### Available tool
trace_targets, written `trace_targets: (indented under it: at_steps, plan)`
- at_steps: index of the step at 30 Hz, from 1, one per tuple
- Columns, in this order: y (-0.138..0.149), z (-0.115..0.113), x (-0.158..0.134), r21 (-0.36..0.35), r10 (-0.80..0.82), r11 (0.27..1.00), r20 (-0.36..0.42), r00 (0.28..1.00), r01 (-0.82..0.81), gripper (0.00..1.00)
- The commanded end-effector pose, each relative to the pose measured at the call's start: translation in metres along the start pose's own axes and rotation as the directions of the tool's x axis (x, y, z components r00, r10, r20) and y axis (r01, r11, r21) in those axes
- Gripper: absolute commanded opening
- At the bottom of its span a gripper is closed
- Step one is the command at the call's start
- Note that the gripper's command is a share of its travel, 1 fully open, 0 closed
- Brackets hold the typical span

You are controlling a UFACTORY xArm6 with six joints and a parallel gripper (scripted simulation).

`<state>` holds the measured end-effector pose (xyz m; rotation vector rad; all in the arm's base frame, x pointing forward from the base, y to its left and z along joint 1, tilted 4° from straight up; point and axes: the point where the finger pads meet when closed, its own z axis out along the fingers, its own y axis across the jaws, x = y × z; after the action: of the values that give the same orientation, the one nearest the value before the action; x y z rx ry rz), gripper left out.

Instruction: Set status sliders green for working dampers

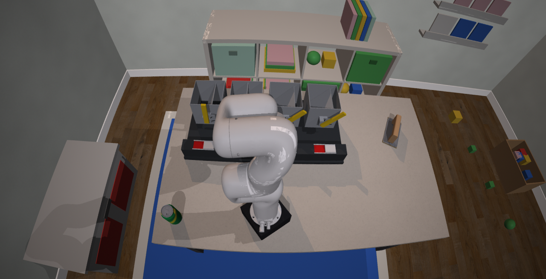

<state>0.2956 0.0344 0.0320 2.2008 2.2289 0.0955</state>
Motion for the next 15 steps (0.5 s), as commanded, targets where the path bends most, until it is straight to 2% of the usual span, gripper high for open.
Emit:
trace_targets:
  at_steps: [1,15]
  plan:
    - [0.0013,-0.0008,0.0007,-0.003,0.0,1.0,0.0,1.0,0.0,0.0]
    - [0.0013,-0.0008,0.0033,-0.003,0.0,1.0,0.0,1.0,0.0,0.0]
